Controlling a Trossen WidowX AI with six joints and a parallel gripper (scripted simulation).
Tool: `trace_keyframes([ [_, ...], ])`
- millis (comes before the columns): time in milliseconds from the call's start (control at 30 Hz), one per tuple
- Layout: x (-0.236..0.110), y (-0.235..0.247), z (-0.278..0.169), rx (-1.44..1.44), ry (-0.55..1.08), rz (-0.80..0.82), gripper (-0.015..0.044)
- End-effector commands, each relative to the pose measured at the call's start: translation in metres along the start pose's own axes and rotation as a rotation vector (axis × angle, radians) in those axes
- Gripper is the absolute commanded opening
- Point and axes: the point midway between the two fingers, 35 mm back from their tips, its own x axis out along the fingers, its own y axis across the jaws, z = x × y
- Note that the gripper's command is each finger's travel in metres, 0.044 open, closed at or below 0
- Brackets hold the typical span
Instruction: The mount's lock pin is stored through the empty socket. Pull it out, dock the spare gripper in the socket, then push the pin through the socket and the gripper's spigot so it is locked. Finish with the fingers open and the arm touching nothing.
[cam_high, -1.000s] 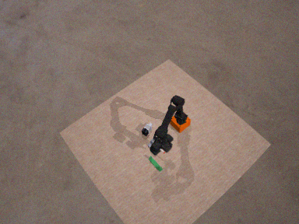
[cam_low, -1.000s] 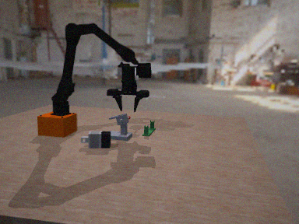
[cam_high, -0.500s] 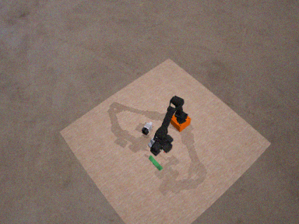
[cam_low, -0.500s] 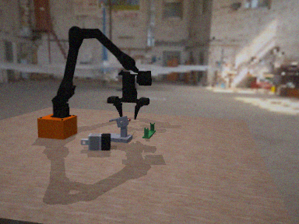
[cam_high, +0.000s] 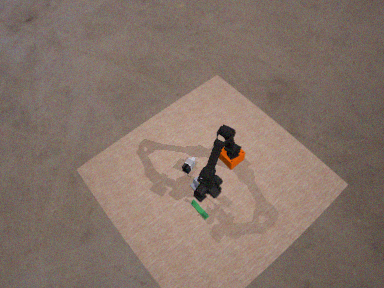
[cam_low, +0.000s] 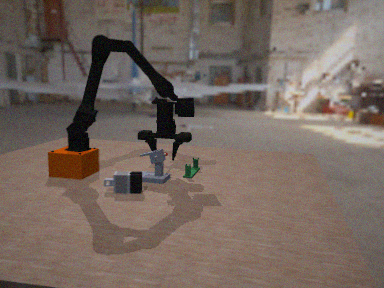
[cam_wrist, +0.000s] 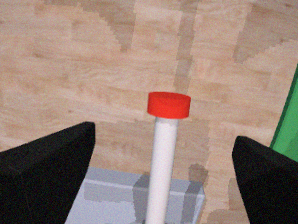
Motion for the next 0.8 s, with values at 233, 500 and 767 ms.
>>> trace_keyframes([
  [233,0.0096,0.0017,-0.0008,0.0,0.005,0.001,0.0247],
  [500,0.0096,0.0017,-0.0008,0.0,0.005,0.001,0.0037],
  [767,0.0097,0.0019,-0.0008,0.0,0.005,0.001,0.0],
])
